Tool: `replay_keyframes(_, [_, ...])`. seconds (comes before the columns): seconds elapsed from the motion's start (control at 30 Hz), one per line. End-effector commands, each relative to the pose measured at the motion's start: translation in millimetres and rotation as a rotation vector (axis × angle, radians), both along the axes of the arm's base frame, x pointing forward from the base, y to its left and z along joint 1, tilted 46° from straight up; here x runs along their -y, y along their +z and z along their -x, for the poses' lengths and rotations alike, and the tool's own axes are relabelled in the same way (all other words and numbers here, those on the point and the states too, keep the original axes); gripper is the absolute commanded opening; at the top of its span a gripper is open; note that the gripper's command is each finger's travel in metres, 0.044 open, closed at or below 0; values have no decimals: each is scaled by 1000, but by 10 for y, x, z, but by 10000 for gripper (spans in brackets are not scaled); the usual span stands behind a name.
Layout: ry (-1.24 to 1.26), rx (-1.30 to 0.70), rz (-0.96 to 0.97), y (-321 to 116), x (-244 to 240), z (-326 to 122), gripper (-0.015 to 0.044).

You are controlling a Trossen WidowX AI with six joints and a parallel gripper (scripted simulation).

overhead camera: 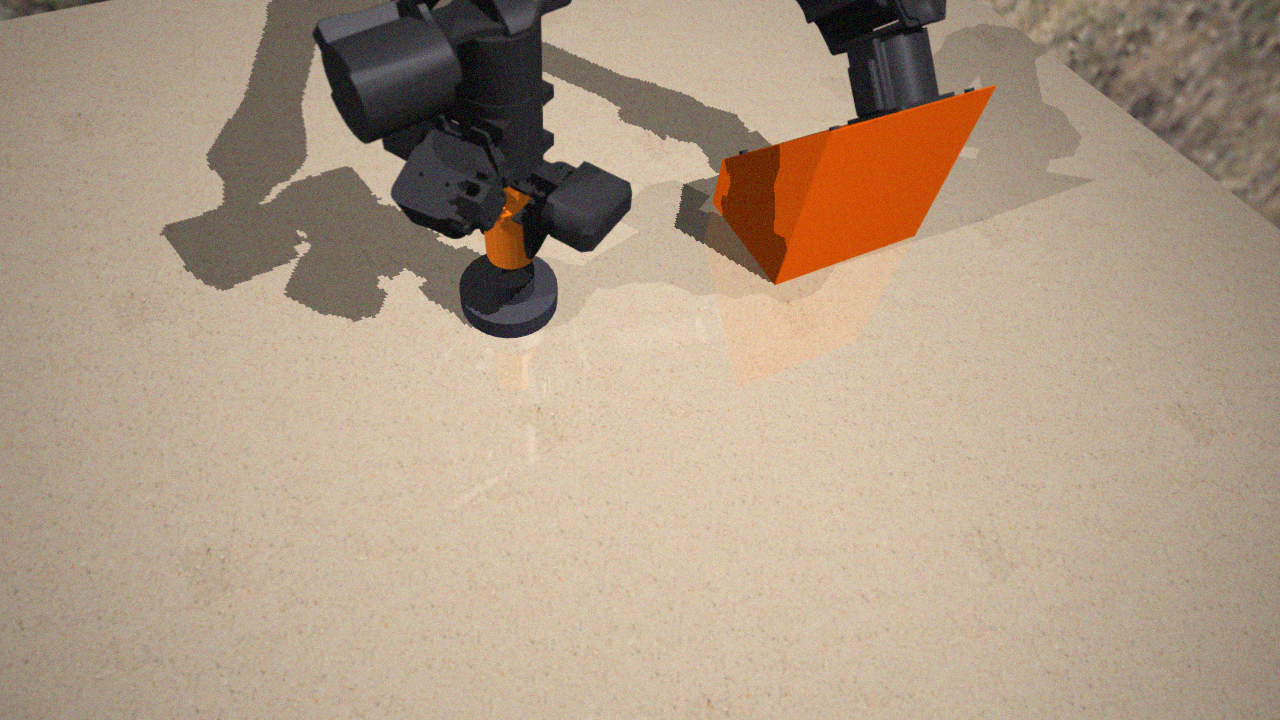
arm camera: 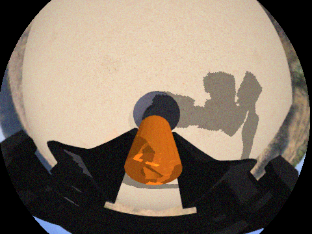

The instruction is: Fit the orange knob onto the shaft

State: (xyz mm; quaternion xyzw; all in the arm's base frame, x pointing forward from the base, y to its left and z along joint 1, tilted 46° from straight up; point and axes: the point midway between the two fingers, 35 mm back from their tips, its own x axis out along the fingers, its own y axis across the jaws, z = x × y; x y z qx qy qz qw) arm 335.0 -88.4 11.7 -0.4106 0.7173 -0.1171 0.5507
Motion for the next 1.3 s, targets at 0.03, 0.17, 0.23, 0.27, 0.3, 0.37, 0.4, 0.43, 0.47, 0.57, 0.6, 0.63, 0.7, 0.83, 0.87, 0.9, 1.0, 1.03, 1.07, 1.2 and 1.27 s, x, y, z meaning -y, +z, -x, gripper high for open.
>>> replay_keyframes(0.03, [75,-62,-2,31,-24,-48,0])
replay_keyframes(0.17, [75,-62,-2,22,-17,-70,0])
replay_keyframes(0.23, [75,-62,-2,18,-15,-84,0])
replay_keyframes(0.27, [75,-62,-2,17,-14,-91,0])
replay_keyframes(0.3, [75,-62,-2,17,-11,-95,0])
replay_keyframes(0.37, [75,-62,-2,19,-7,-94,0])
replay_keyframes(0.4, [75,-62,-2,20,-6,-92,0])
replay_keyframes(0.43, [75,-62,-2,21,-5,-90,0])
replay_keyframes(0.47, [75,-62,-2,22,-4,-89,0])
replay_keyframes(0.57, [75,-62,-2,24,-5,-83,0])
replay_keyframes(0.6, [75,-62,-2,24,-6,-81,0])
replay_keyframes(0.63, [75,-62,-2,25,-7,-79,0])
replay_keyframes(0.7, [75,-62,-2,25,-10,-73,0])
replay_keyframes(0.83, [75,-62,-2,26,-14,-63,0])
replay_keyframes(0.87, [75,-62,-2,25,-14,-61,0])
replay_keyframes(0.9, [75,-62,-2,24,-14,-59,0])
replay_keyframes(1.0, [75,-62,-2,19,-11,-51,0])
replay_keyframes(1.03, [75,-62,-2,16,-11,-46,0])
replay_keyframes(1.07, [75,-62,-2,14,-10,-42,0])
replay_keyframes(1.2, [75,-62,-2,5,-11,-25,0])
replay_keyframes(1.27, [75,-62,-2,3,-12,-17,0])
